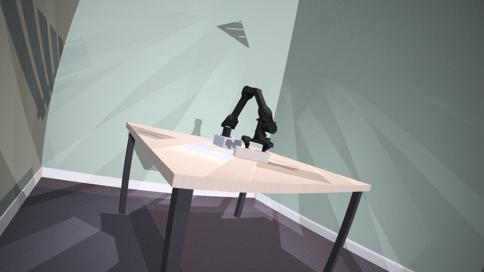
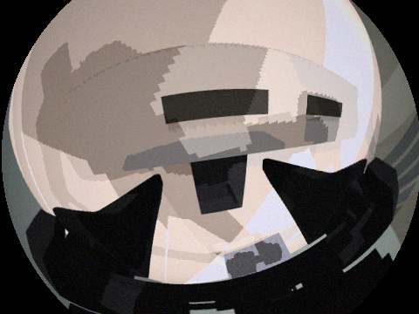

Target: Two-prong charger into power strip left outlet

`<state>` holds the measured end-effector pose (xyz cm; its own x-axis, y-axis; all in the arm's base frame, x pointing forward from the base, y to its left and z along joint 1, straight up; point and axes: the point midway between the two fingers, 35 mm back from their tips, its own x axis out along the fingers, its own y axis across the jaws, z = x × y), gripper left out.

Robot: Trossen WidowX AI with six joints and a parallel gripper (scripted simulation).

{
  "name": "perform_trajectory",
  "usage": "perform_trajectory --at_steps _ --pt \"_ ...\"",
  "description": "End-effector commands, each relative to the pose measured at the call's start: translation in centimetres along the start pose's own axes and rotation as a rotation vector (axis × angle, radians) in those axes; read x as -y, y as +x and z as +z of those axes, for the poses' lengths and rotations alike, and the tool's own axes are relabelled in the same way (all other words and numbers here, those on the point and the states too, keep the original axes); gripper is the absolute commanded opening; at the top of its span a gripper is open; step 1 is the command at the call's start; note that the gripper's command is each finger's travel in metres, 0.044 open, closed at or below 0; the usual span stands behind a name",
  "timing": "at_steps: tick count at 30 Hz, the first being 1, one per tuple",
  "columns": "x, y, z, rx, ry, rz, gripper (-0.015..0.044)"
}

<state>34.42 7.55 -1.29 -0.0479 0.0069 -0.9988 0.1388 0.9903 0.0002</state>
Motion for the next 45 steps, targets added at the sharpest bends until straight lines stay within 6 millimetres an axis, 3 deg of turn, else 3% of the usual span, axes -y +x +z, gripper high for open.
perform_trajectory --at_steps 1,13,45 --pt "0.1 0.1 -0.2 0.002 0.003 -0.002 0.0440" --pt "0.0 0.1 -0.7 0.006 0.004 -0.002 0.0440" --pt "-0.1 0.3 -4.2 0.004 0.004 -0.001 0.0440"
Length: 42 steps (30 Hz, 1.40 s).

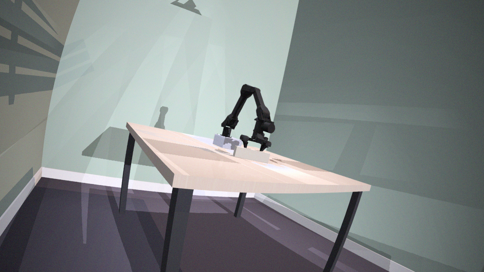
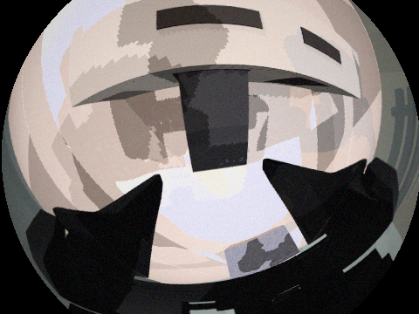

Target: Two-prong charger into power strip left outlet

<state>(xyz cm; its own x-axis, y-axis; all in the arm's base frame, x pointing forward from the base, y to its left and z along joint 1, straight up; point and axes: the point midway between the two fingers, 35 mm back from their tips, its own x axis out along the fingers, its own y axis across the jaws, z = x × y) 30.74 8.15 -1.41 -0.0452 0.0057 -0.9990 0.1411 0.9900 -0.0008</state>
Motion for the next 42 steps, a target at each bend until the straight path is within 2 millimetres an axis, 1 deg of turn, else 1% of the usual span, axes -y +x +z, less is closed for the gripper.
perform_trajectory --at_steps 1,17,18,19,21,28,30,42 --pt "0.0 0.1 -0.6 0.001 0.001 0.000 0.0440" --pt "0.0 0.2 -2.5 -0.001 0.001 0.000 0.0440" --pt "0.0 0.3 -2.5 -0.001 0.001 0.000 0.0440" --pt "0.1 0.1 -2.0 0.009 -0.001 -0.002 0.0440" --pt "0.0 -0.8 -1.7 0.087 -0.009 -0.007 0.0440" --pt "0.0 -6.4 -0.8 0.518 -0.008 -0.002 0.0440" --pt "0.1 -7.5 -0.8 0.595 0.001 0.005 0.0440" --pt "0.1 -7.6 -0.8 0.604 0.002 0.006 0.0440"
